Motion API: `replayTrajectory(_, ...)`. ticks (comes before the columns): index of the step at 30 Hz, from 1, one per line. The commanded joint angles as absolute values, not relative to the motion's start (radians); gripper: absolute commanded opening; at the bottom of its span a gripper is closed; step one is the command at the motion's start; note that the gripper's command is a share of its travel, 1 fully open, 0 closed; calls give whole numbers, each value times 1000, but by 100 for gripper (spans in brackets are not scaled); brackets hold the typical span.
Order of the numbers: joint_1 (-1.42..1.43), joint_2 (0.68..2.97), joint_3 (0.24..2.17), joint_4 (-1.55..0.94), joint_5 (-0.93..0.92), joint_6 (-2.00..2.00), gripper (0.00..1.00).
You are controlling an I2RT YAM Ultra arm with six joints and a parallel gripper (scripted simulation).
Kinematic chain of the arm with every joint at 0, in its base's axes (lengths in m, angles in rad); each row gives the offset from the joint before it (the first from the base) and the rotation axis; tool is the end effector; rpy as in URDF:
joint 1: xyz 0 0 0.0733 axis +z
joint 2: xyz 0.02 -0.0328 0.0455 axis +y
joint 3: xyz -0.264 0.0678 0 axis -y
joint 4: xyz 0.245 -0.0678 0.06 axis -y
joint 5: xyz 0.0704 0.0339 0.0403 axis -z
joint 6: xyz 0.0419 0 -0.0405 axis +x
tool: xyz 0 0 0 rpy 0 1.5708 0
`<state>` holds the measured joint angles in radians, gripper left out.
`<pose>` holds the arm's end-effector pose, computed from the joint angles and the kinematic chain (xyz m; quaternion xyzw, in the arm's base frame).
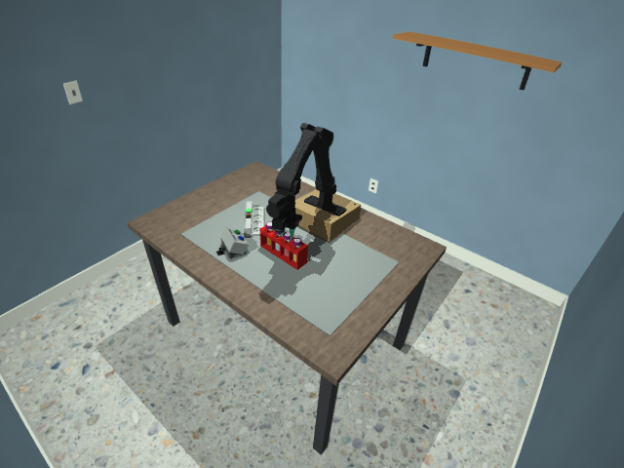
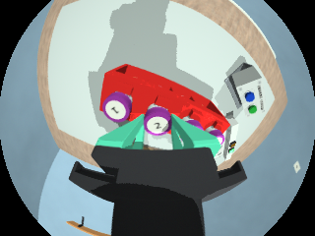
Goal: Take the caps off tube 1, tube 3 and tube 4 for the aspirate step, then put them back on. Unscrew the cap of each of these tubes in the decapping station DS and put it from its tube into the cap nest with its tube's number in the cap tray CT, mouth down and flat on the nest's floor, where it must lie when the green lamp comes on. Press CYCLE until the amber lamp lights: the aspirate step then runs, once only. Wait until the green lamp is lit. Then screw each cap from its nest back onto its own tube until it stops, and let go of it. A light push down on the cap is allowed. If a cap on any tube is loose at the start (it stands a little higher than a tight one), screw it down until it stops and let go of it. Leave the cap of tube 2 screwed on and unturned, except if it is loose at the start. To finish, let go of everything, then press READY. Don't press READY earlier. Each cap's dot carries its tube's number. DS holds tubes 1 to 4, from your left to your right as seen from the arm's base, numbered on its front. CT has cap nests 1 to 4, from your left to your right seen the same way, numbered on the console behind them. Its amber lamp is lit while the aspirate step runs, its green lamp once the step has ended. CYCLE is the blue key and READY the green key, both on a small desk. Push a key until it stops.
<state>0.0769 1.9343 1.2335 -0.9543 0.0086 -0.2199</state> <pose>0.3291 0.0261 0.1415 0.1479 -0.9881 0.0013 0.0423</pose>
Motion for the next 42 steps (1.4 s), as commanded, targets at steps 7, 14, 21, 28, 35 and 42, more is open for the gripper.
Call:
replayTrajectory(7,75,1928,1236,-951,10,-66,0)
replayTrajectory(14,75,1928,1236,-951,10,74,0)
replayTrajectory(21,75,1928,1236,-951,10,174,0)
replayTrajectory(28,75,1928,1236,-951,10,243,0)
replayTrajectory(35,75,1928,1236,-951,10,243,49)
replayTrajectory(42,75,1927,1238,-953,10,159,49)
